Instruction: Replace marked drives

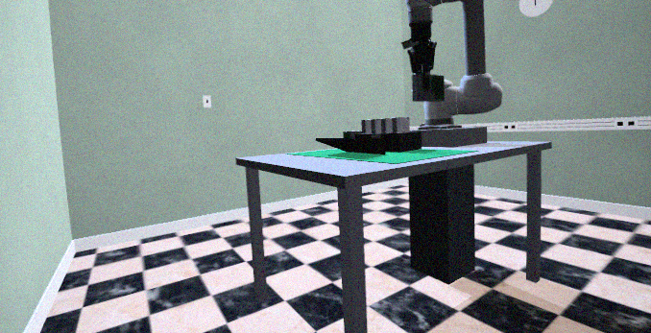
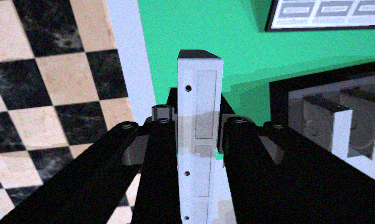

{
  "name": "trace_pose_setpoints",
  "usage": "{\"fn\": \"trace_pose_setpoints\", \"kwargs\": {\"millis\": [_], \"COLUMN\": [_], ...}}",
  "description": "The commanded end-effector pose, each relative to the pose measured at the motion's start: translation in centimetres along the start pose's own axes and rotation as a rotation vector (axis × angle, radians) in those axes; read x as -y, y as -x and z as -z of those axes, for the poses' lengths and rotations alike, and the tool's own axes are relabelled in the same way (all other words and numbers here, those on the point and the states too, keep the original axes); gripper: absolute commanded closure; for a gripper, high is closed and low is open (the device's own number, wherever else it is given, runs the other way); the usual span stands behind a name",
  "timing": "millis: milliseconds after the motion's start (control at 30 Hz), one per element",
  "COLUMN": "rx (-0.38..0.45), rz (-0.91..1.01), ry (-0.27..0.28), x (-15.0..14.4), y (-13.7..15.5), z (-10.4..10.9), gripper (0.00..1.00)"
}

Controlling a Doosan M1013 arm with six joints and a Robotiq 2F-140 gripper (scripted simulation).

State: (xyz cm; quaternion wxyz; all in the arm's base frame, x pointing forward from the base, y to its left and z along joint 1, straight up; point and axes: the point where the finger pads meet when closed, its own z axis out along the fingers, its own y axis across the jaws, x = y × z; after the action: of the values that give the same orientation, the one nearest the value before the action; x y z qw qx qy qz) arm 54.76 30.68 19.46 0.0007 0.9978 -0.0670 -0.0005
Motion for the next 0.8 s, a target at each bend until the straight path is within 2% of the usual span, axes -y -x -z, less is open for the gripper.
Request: {"fn": "trace_pose_setpoints", "kwargs": {"millis": [0, 233, 667, 767], "rx": [-0.001, -0.001, -0.001, -0.001], "rz": [-0.003, -0.048, -0.358, -0.38], "ry": [-0.001, -0.001, -0.001, -0.001], "x": [0.03, 0.03, 0.03, 0.03], "y": [-0.02, -0.02, -0.02, -0.02], "z": [0.07, 0.07, 0.07, 0.07], "gripper": [0.9, 0.9, 0.9, 0.9]}}
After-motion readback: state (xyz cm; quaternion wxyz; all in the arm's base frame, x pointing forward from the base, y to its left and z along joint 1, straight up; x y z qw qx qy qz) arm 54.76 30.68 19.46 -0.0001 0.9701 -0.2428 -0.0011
